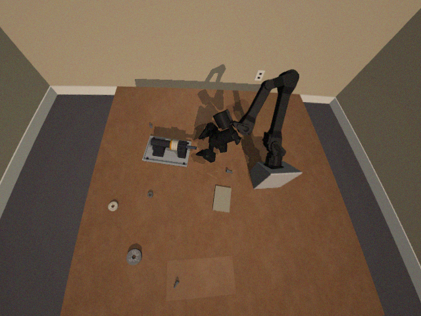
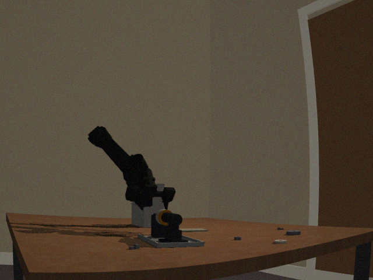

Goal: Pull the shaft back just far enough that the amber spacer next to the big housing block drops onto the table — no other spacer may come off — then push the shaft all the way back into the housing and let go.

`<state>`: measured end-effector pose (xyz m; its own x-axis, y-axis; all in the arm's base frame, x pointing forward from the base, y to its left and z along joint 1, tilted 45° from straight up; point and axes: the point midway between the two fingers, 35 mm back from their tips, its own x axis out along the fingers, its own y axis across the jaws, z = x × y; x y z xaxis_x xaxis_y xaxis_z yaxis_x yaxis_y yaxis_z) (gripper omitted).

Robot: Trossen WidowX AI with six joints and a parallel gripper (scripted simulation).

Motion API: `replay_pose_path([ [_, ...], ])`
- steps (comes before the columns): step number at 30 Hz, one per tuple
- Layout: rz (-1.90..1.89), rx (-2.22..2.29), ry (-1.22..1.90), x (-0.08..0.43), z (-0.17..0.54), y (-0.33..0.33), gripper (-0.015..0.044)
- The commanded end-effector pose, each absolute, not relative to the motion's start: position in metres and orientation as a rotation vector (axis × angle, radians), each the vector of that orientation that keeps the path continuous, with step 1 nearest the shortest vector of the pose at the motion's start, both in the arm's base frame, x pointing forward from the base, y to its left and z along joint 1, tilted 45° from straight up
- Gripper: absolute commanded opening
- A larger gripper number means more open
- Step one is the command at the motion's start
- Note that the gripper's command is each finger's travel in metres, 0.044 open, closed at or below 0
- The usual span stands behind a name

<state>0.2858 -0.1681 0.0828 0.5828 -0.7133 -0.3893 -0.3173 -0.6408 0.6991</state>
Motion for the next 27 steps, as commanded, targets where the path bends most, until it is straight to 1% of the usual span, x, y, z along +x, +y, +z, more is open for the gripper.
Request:
replay_pose_path([
  [1,-0.902,2.240,-0.825,0.2833,0.0828,-0.1679,0.0440],
  [23,-0.902,2.240,-0.825,0.2833,0.0828,-0.1679,0.0440],
  [27,-0.902,2.240,-0.825,0.2918,0.0843,-0.1707,0.0440],
])
